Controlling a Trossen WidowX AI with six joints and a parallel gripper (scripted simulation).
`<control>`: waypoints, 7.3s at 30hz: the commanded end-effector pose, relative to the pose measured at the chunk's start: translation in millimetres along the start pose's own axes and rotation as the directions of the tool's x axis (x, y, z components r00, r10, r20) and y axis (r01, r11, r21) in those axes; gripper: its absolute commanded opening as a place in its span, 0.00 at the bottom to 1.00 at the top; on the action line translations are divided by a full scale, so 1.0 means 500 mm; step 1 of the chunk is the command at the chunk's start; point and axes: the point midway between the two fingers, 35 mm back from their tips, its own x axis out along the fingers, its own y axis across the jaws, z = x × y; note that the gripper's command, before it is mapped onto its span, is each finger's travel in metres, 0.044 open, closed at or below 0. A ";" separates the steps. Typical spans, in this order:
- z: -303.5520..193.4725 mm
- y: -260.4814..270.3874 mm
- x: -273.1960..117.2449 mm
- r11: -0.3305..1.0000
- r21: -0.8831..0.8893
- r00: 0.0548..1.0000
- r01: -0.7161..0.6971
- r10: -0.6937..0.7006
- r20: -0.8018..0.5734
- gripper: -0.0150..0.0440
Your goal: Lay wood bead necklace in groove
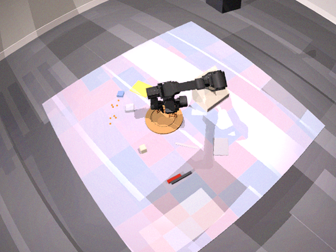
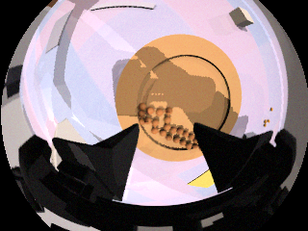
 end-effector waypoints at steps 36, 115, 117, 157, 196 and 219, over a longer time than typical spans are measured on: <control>-0.028 -0.021 -0.026 -0.360 0.933 1.000 0.002 -0.006 -0.004 0.68; -0.027 -0.025 0.036 -0.353 0.936 1.000 0.001 -0.012 -0.005 0.25; -0.027 -0.025 0.036 -0.353 0.936 1.000 0.001 -0.012 -0.005 0.25; -0.005 -0.031 0.023 -0.359 0.933 1.000 0.001 -0.005 -0.003 0.25; -0.007 -0.030 0.023 -0.359 0.933 1.000 0.001 -0.005 -0.003 1.00; -0.005 -0.027 0.015 -0.424 0.906 1.000 0.000 -0.005 -0.003 0.91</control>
